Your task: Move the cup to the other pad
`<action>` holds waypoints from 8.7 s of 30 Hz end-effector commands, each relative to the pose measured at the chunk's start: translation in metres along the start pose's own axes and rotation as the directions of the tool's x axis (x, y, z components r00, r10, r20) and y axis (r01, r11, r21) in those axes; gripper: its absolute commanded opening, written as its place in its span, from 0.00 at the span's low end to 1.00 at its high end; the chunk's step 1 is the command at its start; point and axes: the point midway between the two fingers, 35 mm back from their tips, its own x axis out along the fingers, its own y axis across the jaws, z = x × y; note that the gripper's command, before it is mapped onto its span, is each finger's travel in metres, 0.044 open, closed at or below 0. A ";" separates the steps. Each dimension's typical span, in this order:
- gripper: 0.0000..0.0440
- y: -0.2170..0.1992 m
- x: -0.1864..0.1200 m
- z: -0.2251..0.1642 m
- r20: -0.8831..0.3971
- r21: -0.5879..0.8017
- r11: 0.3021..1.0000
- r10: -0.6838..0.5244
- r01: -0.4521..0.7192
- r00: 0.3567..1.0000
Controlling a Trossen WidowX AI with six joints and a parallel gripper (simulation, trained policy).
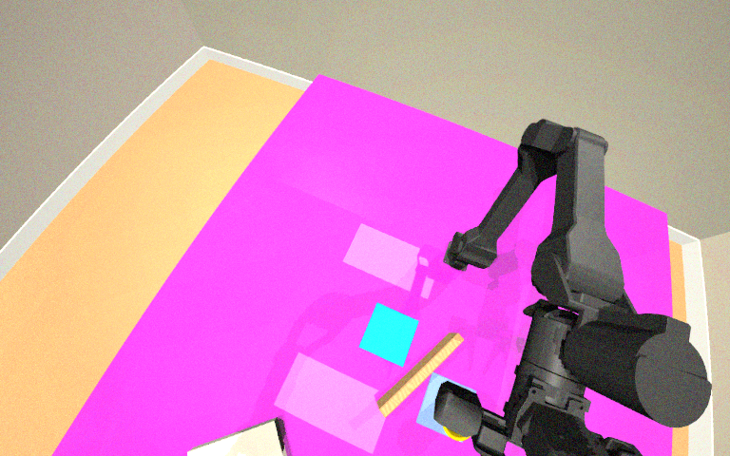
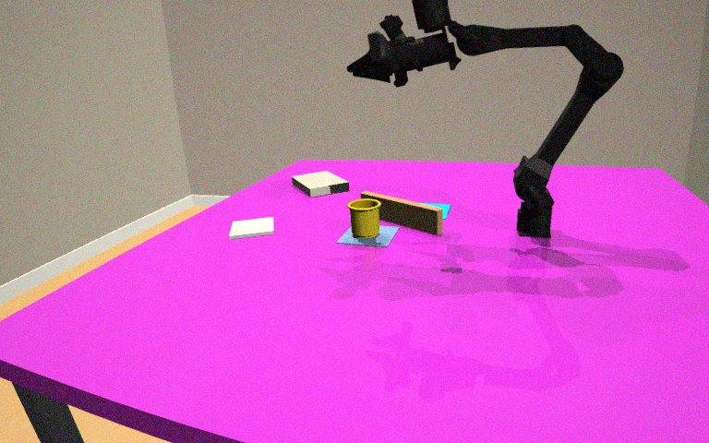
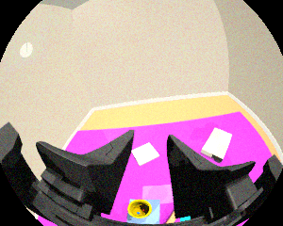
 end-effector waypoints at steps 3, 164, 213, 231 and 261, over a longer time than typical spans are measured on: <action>0.36 0.004 0.008 -0.003 -0.060 0.062 0.998 -0.009 0.013 0.998; 0.03 -0.057 0.004 -0.210 -0.918 -0.058 0.431 -0.378 0.901 0.122; 0.00 -0.165 -0.023 -0.191 -0.872 0.205 0.198 -0.407 0.959 0.271; 0.00 -0.182 -0.044 -0.231 -0.873 0.226 0.149 -0.407 0.963 0.268; 0.41 -0.190 -0.067 -0.238 -0.833 0.345 0.131 -0.413 0.929 0.368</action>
